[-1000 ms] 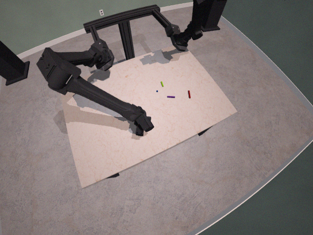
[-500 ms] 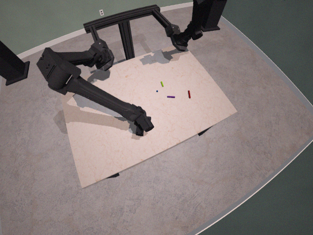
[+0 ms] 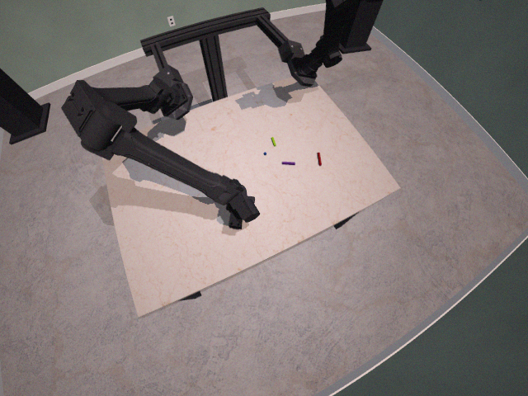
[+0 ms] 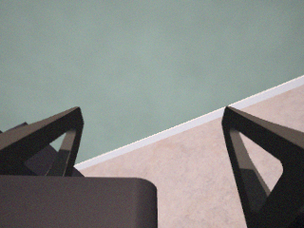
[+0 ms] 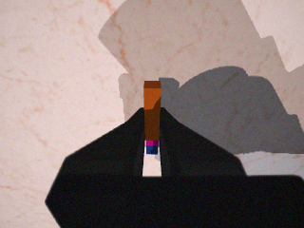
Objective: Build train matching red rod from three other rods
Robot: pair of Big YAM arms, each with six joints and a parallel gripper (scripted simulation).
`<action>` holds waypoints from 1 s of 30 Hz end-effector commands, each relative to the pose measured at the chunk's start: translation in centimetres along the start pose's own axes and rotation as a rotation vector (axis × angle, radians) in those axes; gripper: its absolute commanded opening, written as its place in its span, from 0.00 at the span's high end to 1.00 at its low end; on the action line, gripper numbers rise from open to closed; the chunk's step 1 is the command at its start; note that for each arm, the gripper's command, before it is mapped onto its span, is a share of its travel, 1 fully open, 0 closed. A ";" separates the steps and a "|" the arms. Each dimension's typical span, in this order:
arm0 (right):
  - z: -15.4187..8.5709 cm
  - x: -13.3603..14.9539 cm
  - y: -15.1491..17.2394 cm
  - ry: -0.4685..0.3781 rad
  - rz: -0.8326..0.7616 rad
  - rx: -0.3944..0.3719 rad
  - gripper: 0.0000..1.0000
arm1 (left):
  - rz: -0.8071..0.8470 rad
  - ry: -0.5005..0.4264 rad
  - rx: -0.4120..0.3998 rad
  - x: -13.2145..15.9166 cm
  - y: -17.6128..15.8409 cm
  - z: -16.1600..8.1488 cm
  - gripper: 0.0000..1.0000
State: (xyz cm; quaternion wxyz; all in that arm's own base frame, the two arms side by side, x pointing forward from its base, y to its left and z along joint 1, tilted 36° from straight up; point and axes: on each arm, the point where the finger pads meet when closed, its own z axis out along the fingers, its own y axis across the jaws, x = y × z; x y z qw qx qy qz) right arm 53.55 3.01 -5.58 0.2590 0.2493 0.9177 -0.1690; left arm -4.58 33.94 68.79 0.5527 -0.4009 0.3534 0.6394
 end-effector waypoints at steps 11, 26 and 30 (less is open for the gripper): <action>0.7 0.1 0.4 0.006 -0.018 0.002 0.96 | -0.004 0.007 -0.012 0.0 0.5 -0.3 0.00; 0.6 0.4 0.4 0.006 -0.023 0.001 0.96 | -0.004 0.007 -0.012 0.0 0.5 -0.3 0.00; 0.6 0.4 0.4 0.006 -0.024 0.001 0.96 | -0.004 0.007 -0.012 0.0 0.5 -0.3 0.00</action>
